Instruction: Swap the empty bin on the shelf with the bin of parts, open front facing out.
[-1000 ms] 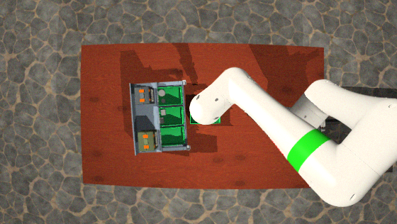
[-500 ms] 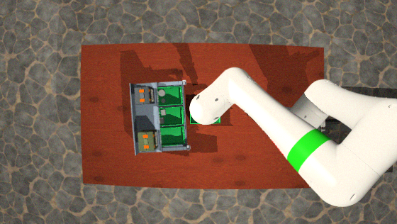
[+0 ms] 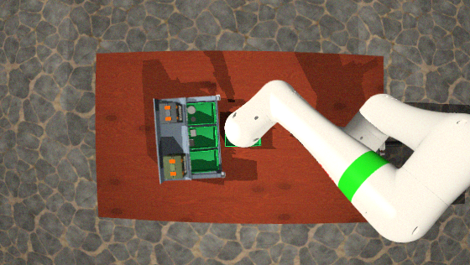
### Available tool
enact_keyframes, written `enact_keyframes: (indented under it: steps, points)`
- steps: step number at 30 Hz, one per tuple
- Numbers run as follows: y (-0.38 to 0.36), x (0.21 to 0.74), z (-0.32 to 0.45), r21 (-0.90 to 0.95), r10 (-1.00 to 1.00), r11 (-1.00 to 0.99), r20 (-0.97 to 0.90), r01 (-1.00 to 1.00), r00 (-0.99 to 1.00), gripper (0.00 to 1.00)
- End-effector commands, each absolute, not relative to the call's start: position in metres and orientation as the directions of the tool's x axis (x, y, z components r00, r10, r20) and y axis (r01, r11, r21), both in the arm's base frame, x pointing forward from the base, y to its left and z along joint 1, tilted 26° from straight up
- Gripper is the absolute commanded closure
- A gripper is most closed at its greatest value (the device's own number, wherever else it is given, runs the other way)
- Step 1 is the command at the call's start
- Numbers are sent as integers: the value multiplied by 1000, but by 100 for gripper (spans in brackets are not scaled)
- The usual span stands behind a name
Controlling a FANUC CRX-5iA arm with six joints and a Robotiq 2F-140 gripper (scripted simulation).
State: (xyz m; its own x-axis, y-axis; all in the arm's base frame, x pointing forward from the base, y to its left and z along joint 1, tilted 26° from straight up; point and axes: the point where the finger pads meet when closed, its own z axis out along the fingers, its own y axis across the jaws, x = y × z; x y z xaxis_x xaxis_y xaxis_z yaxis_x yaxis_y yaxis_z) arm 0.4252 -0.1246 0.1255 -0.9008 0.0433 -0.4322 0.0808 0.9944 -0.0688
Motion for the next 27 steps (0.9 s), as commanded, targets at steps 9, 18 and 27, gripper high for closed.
enact_keyframes:
  steps: [9, 18, 27]
  points:
    - [-127, 433, 110, -69, 43, 994, -433, 81, -900, 76]
    - [-128, 439, 97, -69, 43, 994, -433, 81, -900, 76]
    - [-130, 446, 82, -69, 43, 994, -433, 81, -900, 76]
